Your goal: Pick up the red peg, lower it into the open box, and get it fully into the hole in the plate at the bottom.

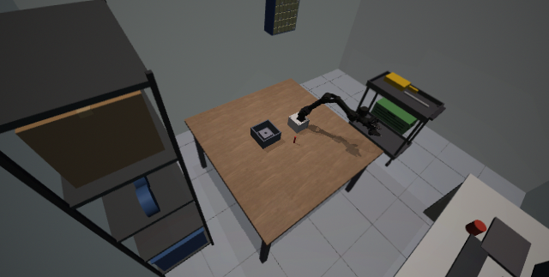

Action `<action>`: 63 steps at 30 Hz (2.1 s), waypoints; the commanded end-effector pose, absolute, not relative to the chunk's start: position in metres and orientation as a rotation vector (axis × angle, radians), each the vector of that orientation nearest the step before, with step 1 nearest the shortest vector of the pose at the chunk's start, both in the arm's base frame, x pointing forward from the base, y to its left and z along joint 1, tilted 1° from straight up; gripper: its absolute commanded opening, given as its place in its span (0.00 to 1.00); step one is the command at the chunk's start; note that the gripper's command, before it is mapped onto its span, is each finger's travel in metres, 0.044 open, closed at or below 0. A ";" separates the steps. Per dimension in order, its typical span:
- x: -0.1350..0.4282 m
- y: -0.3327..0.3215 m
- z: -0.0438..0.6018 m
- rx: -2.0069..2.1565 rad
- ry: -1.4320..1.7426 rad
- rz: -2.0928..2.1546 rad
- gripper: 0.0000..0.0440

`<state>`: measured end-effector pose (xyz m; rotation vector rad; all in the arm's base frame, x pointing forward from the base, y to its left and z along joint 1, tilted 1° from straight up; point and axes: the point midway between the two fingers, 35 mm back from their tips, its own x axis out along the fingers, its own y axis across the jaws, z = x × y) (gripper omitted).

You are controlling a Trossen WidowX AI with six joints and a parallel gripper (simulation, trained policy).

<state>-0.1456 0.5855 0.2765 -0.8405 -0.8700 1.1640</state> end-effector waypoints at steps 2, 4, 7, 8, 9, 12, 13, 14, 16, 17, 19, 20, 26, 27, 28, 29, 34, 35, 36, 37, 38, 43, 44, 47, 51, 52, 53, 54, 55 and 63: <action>-0.091 0.587 0.260 -0.834 -0.671 1.258 1.00; -0.069 0.586 0.256 -0.823 -0.589 1.278 1.00; -0.039 0.581 0.251 -0.802 -0.467 1.295 1.00; -0.029 0.579 0.250 -0.794 -0.426 1.298 1.00; -0.020 0.576 0.248 -0.786 -0.386 1.300 1.00; 0.006 0.568 0.244 -0.757 -0.268 1.300 1.00; 0.015 0.565 0.243 -0.747 -0.229 1.297 1.00; 0.023 0.561 0.241 -0.737 -0.191 1.294 1.00; 0.039 0.554 0.239 -0.714 -0.115 1.285 1.00; 0.046 0.550 0.238 -0.703 -0.078 1.278 1.00; 0.061 0.542 0.236 -0.679 -0.004 1.263 1.00; 0.068 0.537 0.235 -0.666 0.032 1.254 1.00; 0.107 0.509 0.230 -0.585 0.239 1.186 1.00; 0.113 0.503 0.229 -0.571 0.272 1.172 1.00; 0.118 0.498 0.228 -0.556 0.305 1.158 1.00; 0.124 0.493 0.227 -0.542 0.337 1.143 1.00; 0.149 0.464 0.223 -0.466 0.491 1.058 1.00; 0.153 0.458 0.222 -0.450 0.520 1.040 1.00; 0.158 0.452 0.222 -0.434 0.549 1.021 1.00; 0.162 0.446 0.221 -0.419 0.577 1.001 1.00; 0.166 0.440 0.220 -0.403 0.606 0.981 1.00; 0.184 0.409 0.215 -0.321 0.739 0.875 1.00; 0.187 0.403 0.214 -0.305 0.764 0.852 1.00; 0.196 0.384 0.211 -0.255 0.838 0.781 1.00; 0.206 0.358 0.206 -0.189 0.930 0.682 1.00; 0.208 0.352 0.205 -0.173 0.952 0.656 1.00; 0.210 0.346 0.204 -0.157 0.974 0.630 1.00; 0.212 0.339 0.202 -0.141 0.995 0.604 1.00; 0.213 0.333 0.201 -0.124 1.016 0.577 1.00; 0.221 0.282 0.185 0.000 1.171 0.352 1.00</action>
